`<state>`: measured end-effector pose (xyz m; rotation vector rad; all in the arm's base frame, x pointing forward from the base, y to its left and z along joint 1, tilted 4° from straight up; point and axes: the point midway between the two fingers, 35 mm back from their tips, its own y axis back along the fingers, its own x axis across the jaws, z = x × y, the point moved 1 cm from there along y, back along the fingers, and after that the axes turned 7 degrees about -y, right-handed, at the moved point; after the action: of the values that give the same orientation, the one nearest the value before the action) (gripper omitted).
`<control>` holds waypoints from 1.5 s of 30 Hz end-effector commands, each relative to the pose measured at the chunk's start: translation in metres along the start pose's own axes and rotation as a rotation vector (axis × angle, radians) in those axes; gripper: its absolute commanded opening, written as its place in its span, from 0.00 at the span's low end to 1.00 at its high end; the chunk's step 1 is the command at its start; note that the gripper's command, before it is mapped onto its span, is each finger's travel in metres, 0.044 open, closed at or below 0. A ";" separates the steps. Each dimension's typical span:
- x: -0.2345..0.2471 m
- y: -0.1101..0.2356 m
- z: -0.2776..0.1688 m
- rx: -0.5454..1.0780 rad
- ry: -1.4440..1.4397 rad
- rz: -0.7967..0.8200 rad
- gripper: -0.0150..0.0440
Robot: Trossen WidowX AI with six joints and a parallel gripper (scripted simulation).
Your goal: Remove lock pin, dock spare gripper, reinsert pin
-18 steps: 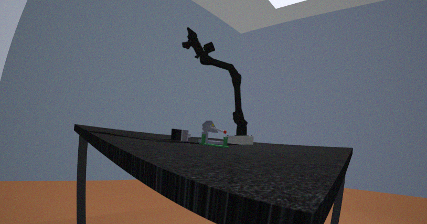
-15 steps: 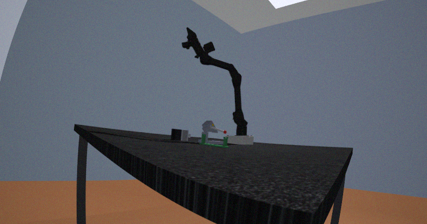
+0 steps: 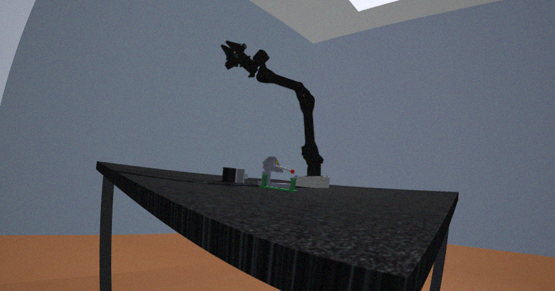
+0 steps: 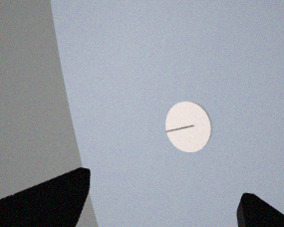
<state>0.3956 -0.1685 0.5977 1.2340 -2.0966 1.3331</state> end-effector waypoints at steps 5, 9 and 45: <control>-0.115 0.004 0.010 -0.073 0.438 -0.357 0.76; -0.155 0.014 0.010 -0.044 0.607 -0.502 0.76; -0.383 0.275 -0.047 1.898 1.866 -1.286 0.76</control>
<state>0.4192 0.0753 0.2499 0.6434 0.8116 1.6411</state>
